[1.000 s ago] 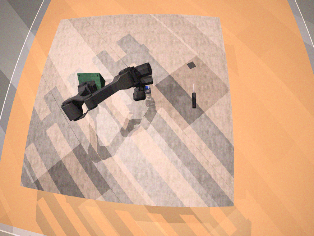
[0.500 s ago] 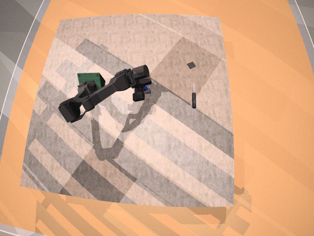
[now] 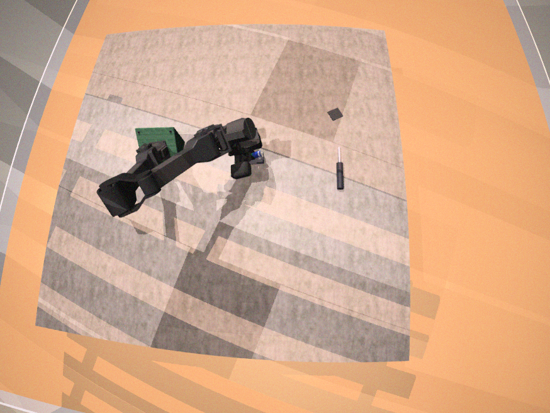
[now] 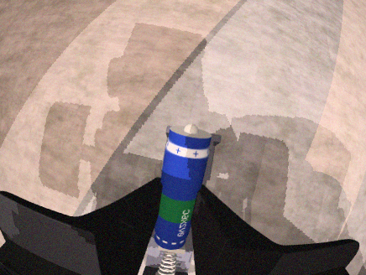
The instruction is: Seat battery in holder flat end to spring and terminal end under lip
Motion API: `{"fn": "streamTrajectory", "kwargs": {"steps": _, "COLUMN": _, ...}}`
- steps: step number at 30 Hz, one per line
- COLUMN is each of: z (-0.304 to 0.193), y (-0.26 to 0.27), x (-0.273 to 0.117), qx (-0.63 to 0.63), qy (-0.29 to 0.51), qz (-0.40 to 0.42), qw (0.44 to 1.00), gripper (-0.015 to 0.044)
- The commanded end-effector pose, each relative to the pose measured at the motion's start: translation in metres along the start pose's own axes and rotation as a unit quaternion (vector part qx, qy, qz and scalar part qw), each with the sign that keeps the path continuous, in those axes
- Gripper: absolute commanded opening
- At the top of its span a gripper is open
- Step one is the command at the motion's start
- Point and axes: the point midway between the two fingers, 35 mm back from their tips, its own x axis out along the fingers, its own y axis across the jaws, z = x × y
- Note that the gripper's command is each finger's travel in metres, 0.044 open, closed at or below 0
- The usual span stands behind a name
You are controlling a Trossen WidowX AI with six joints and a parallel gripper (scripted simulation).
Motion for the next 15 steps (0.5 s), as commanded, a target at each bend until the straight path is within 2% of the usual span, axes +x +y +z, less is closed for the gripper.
{"fn": "streamTrajectory", "kwargs": {"steps": 1, "z": -0.0016, "y": -0.0010, "x": -0.0007, "qx": 0.000, "qy": -0.015, "qz": 0.001, "qw": 1.000, "gripper": 0.0059}}
{"fn": "streamTrajectory", "kwargs": {"steps": 15, "z": -0.0055, "y": -0.0025, "x": -0.0005, "qx": -0.002, "qy": -0.038, "qz": -0.001, "qw": 0.999, "gripper": 0.0059}}
